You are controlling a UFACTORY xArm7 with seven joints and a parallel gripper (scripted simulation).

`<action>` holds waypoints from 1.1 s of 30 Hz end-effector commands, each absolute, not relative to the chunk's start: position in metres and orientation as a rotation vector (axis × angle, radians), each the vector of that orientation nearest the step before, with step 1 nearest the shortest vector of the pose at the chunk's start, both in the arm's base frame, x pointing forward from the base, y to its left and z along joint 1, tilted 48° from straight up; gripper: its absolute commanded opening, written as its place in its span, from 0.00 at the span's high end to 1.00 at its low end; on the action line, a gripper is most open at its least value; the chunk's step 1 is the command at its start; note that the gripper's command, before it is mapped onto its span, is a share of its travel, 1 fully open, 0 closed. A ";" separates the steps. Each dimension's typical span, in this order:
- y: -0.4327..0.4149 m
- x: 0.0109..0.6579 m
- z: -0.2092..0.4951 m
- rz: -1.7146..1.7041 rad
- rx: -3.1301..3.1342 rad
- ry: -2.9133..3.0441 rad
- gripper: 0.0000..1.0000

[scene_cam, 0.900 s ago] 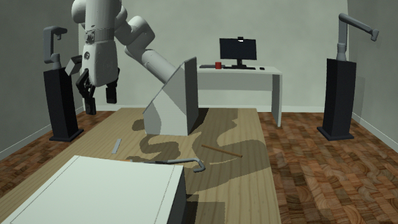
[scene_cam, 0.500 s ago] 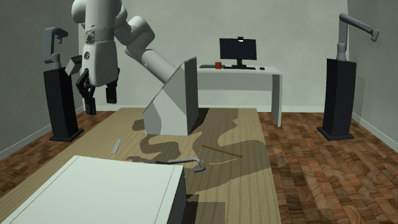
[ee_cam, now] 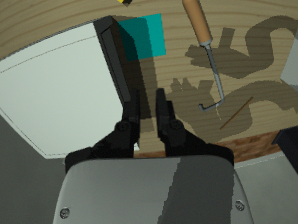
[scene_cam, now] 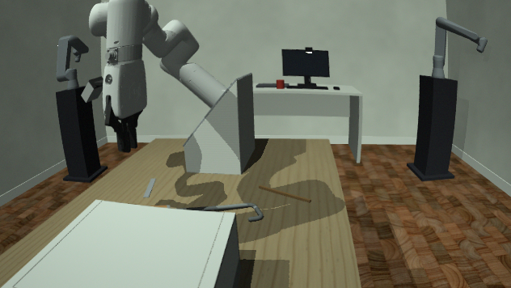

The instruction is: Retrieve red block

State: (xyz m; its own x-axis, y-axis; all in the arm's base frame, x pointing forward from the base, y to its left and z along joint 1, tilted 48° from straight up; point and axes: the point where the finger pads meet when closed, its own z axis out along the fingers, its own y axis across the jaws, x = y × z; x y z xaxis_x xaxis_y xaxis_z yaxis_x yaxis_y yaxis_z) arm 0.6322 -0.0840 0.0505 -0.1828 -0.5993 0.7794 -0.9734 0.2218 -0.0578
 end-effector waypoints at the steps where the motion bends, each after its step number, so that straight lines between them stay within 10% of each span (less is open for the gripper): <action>1: -0.097 0.618 0.056 0.777 1.477 -1.858 1.00; 33: -0.142 0.501 0.051 0.697 1.593 -1.809 1.00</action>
State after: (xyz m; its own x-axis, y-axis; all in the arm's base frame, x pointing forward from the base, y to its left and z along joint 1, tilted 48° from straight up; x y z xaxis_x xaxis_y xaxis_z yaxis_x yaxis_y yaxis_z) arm 0.4999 -0.1440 0.0499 -0.0785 -0.6616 0.7457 -0.9906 0.1357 0.0160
